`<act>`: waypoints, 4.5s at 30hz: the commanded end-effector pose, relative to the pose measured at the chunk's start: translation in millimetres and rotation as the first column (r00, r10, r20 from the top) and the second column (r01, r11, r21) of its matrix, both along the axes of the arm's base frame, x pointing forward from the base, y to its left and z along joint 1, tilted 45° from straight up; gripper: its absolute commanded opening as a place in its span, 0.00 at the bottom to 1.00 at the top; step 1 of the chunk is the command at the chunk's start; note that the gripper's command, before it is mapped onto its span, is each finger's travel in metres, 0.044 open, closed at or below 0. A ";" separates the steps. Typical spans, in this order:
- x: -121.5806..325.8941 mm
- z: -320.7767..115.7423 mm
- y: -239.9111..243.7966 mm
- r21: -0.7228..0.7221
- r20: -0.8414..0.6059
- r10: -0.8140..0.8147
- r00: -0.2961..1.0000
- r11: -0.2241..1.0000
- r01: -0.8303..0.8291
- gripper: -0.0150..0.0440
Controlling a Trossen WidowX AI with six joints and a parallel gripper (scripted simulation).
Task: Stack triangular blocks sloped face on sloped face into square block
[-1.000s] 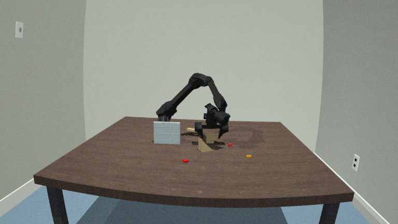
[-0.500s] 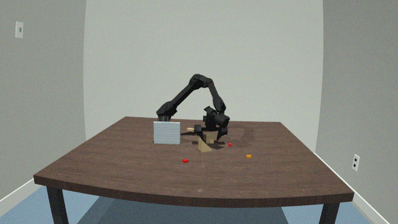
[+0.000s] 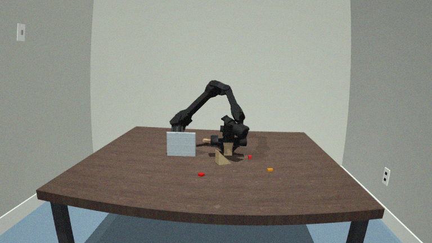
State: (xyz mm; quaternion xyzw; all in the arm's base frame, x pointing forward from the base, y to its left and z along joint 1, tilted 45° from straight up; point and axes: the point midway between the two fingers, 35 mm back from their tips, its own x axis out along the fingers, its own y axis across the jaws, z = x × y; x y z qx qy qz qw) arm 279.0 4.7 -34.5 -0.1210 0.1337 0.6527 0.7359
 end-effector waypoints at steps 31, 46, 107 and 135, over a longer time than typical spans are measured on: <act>1.2 45.4 7.5 -0.593 -0.076 -0.027 0.997 0.805 -0.024 0.25; 3.3 67.5 25.5 -0.851 -0.105 -0.062 0.993 0.522 -0.057 0.25; 12.2 186.2 91.3 -0.926 -0.111 -0.085 0.990 0.371 -0.072 1.00; 11.9 85.1 91.7 -0.926 -0.114 -0.085 0.990 0.370 -0.075 1.00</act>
